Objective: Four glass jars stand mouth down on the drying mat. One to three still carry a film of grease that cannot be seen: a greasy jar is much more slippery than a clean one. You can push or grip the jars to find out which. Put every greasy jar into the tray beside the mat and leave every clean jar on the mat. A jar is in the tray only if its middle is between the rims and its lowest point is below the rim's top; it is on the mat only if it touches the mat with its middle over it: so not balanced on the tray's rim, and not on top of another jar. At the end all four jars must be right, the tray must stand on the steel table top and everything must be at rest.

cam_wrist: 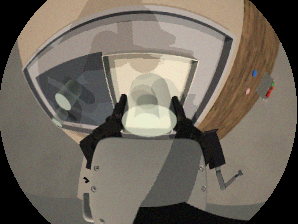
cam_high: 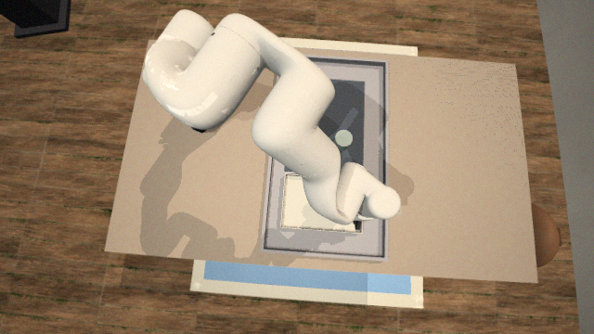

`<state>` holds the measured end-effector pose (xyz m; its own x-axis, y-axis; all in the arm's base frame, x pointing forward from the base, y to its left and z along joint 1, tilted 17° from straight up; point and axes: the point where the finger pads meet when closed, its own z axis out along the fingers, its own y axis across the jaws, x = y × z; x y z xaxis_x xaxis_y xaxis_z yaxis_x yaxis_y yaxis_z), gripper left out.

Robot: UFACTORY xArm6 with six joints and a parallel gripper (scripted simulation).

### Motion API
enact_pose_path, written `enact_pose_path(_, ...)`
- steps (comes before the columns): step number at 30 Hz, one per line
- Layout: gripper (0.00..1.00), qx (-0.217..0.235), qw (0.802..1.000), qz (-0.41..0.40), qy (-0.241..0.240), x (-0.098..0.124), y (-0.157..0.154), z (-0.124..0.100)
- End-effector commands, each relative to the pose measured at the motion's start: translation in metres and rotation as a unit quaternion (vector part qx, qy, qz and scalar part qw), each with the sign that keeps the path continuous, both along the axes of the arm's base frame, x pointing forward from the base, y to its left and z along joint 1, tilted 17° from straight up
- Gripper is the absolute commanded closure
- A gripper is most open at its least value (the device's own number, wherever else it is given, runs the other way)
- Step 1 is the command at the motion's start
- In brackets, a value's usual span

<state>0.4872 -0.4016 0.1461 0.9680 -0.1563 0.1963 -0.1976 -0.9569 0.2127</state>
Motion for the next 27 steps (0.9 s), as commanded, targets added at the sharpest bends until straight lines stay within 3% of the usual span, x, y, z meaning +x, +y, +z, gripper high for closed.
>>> enact_pose_path(1, 1.00, -0.002, 1.000, 0.000, -0.002, 0.003, -0.004, -0.009)
enact_pose_path(15, 1.00, -0.002, 1.000, 0.000, -0.002, 0.008, -0.012, -0.039)
enact_pose_path(27, 1.00, -0.002, 1.000, 0.000, -0.002, 0.009, -0.013, -0.043)
